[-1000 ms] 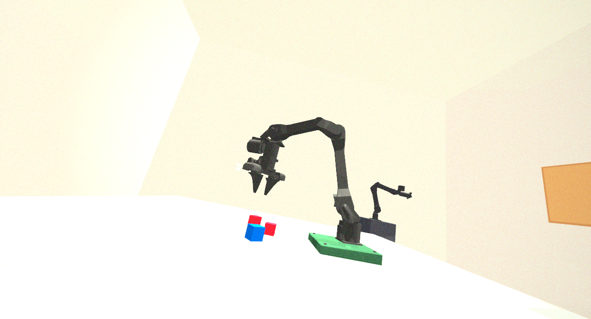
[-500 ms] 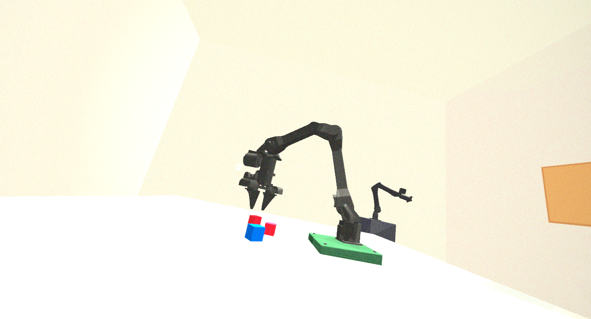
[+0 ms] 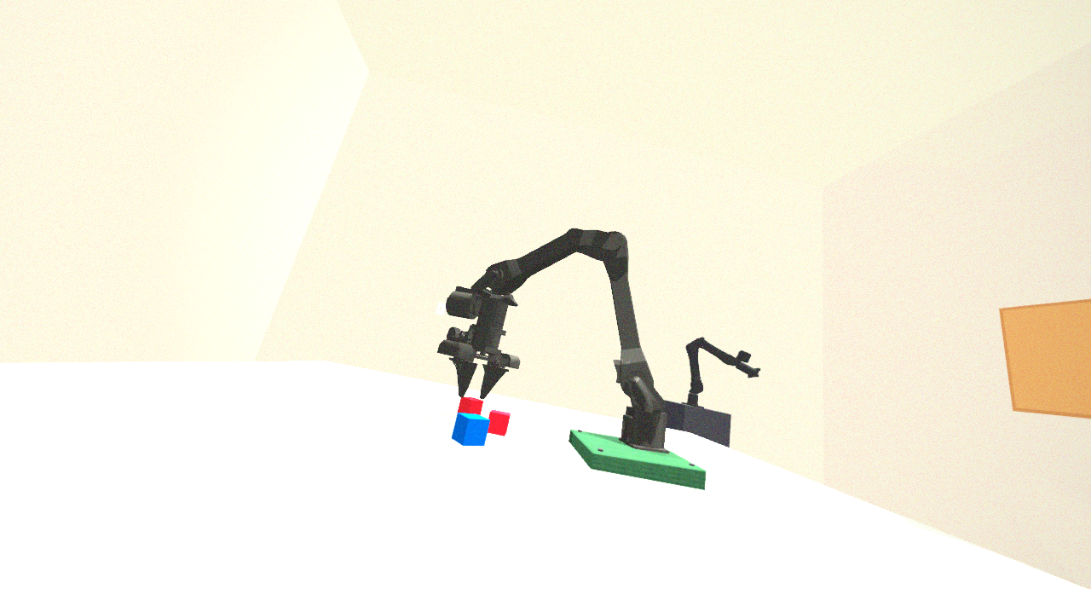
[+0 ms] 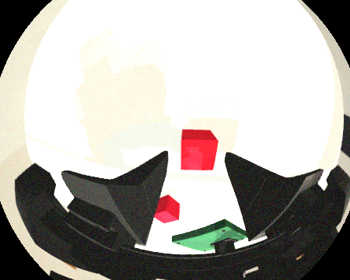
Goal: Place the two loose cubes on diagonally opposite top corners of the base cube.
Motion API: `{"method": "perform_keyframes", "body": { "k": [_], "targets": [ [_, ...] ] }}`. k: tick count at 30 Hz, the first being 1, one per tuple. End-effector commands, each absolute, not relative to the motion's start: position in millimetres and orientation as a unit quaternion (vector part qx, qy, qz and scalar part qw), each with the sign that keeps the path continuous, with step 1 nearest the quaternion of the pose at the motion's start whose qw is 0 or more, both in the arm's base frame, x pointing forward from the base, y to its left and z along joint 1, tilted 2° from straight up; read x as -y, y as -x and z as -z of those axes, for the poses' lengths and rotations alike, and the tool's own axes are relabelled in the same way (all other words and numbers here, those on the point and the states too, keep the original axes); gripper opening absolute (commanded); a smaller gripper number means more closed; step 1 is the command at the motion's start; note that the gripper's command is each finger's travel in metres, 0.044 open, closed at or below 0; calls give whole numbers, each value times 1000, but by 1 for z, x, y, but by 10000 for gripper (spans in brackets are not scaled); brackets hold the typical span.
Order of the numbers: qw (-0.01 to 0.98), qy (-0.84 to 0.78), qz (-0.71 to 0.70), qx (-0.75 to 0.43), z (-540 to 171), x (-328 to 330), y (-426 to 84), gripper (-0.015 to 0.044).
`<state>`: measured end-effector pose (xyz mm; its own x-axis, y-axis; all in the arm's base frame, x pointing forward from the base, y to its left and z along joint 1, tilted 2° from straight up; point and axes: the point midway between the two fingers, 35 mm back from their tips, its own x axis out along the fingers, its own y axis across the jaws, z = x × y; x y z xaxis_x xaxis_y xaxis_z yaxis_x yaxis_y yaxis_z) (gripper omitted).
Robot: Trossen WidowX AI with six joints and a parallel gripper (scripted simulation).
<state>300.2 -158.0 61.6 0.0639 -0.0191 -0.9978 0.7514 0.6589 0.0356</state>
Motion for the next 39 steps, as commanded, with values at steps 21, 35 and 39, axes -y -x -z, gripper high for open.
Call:
{"method": "perform_keyframes", "body": {
  "k": [21,35,39],
  "targets": [
    [665,-292,290,-624,-51,159,-301,105],
    [665,-292,290,-623,-95,160,-302,105],
    [665,-292,290,-623,-107,159,-302,105]
  ]
}}
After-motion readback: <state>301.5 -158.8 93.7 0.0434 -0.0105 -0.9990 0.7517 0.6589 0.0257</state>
